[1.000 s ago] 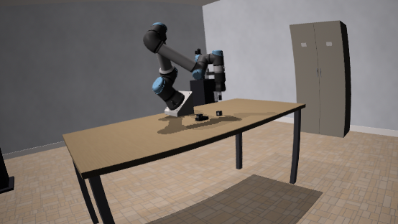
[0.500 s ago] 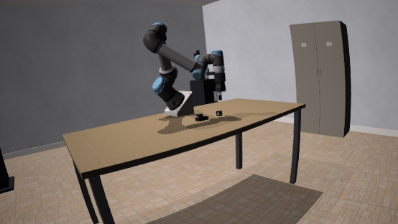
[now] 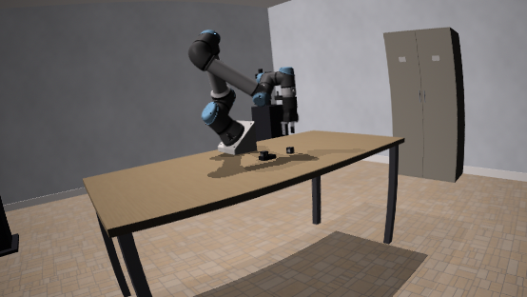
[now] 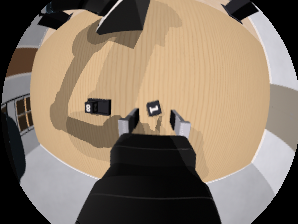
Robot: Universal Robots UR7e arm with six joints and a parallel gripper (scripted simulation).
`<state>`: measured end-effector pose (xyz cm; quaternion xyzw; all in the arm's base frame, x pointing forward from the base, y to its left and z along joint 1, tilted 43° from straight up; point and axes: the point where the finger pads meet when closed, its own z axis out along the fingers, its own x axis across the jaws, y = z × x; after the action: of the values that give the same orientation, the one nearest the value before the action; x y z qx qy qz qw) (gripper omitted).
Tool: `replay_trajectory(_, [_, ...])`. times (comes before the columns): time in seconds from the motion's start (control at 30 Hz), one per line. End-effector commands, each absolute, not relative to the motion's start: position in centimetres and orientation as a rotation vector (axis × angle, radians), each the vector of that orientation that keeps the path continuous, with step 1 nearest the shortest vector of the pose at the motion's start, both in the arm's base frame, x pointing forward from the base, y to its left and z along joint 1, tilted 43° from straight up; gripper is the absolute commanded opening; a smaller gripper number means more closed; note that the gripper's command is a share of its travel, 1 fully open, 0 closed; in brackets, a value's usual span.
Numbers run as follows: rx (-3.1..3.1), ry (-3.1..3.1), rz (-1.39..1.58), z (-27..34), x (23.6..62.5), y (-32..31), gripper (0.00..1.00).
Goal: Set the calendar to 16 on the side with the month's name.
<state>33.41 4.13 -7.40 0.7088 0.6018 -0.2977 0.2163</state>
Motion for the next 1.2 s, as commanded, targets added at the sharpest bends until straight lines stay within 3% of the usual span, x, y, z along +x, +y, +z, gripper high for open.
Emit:
replay_trajectory(0.0, [2.037, 1.542, -0.782, -7.46, 33.35, 4.15, 1.0])
replay_trajectory(1.17, [2.386, 0.431, -0.387, -7.92, 33.5, 3.63, 1.0])
